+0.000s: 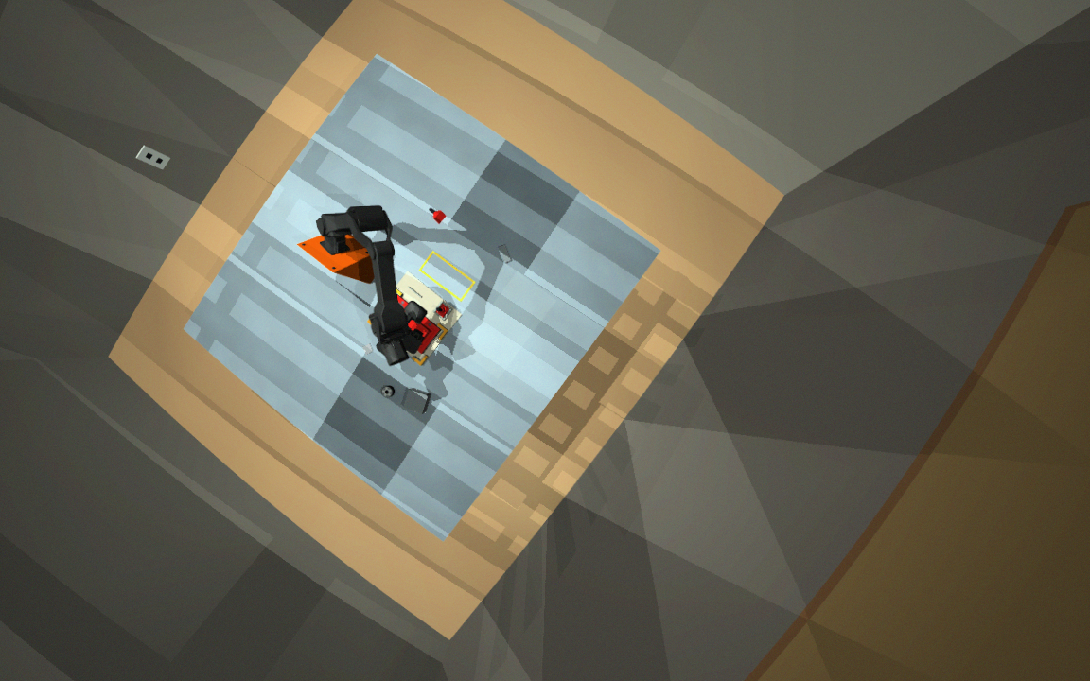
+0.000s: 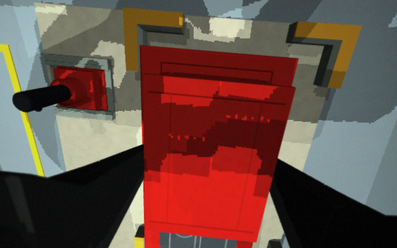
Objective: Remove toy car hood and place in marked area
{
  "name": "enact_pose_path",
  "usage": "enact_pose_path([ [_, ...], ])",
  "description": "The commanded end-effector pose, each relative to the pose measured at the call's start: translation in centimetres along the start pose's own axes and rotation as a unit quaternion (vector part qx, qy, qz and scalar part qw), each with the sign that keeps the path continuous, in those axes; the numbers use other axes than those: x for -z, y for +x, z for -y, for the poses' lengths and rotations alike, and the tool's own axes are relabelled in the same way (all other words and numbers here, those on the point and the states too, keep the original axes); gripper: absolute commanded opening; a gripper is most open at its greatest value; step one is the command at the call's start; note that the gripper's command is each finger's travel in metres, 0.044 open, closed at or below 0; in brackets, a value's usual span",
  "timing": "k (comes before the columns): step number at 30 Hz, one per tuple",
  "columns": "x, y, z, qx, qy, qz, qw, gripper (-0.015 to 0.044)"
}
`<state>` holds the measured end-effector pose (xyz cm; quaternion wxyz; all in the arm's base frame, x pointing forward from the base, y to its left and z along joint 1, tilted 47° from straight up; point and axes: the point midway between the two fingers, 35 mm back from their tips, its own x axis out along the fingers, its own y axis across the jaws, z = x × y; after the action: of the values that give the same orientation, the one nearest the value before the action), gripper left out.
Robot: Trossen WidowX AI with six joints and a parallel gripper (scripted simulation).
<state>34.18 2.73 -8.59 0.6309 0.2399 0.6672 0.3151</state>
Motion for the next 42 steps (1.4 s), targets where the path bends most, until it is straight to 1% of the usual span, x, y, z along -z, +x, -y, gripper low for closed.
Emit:
enact_pose_path([
  [1, -0.1, -0.4, 0.1, 0.002, -0.002, 0.001, 1.0, 0.0],
  [4, -0.1, -1.1, 0.1, 0.003, -0.002, 0.001, 1.0, 0.0],
  [11, -0.1, -4.9, 0.1, 0.003, -0.002, 0.001, 1.0, 0.0],
  [14, -0.1, -5.1, 0.1, 0.003, -0.002, 0.001, 1.0, 0.0],
  [15, 0.0, -4.2, 0.1, 0.001, 0.002, 0.002, 1.0, 0.0],
  [16, -0.1, -4.3, -0.2, 0.002, 0.002, 0.002, 1.0, 0.0],
  [29, -0.2, -4.9, -7.6, 0.008, 0.002, 0.002, 1.0, 0.0],
  [42, 1.4, -5.1, -14.9, 0.007, 0.002, 0.002, 1.0, 0.0],
])
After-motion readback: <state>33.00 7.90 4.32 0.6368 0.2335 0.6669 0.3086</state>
